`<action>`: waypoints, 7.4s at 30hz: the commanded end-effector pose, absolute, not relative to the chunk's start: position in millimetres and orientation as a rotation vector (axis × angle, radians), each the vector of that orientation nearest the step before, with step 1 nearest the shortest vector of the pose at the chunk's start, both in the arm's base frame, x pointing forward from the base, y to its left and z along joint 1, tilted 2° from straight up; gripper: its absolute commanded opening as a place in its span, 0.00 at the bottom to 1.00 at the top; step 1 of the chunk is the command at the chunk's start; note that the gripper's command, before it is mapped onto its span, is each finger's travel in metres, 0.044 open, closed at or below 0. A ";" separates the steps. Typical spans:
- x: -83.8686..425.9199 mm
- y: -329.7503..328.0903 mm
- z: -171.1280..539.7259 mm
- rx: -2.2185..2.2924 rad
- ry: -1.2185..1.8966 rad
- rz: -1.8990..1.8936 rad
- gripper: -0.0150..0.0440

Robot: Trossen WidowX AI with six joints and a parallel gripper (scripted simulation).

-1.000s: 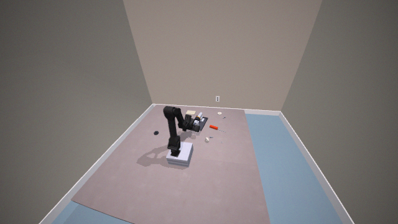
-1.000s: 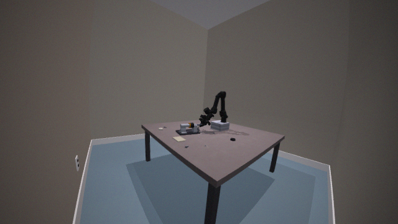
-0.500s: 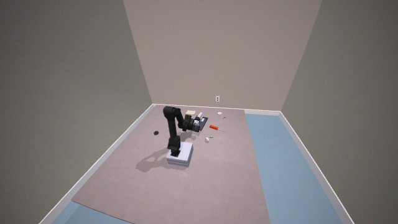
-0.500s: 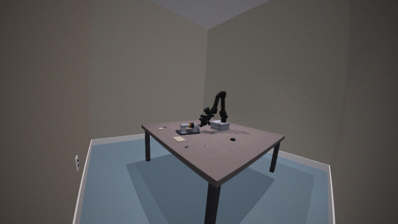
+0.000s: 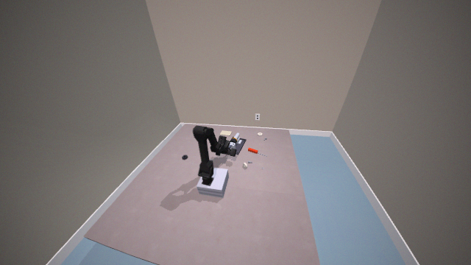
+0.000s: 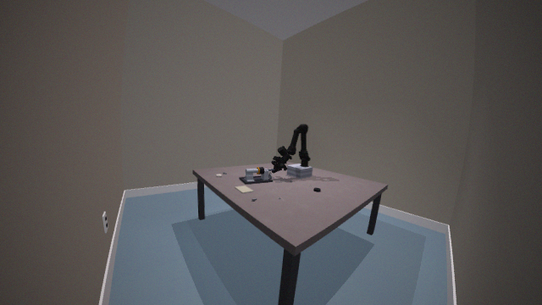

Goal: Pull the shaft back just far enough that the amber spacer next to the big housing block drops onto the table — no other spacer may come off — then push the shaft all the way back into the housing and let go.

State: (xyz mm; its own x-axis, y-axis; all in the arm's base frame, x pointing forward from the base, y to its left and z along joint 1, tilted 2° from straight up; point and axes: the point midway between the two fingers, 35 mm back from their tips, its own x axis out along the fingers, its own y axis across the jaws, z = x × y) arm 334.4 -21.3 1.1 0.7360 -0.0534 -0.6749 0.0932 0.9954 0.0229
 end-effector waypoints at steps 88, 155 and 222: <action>322.8 -20.3 0.4 0.058 0.741 -0.082 0.25; 338.7 -21.5 2.3 0.057 0.739 -0.082 0.25; 362.5 -23.4 4.2 0.057 0.737 -0.082 0.25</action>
State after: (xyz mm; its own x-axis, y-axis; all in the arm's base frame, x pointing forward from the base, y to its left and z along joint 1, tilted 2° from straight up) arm 358.5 -23.8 2.2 0.7323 -0.0579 -0.6785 0.0978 0.9950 0.0207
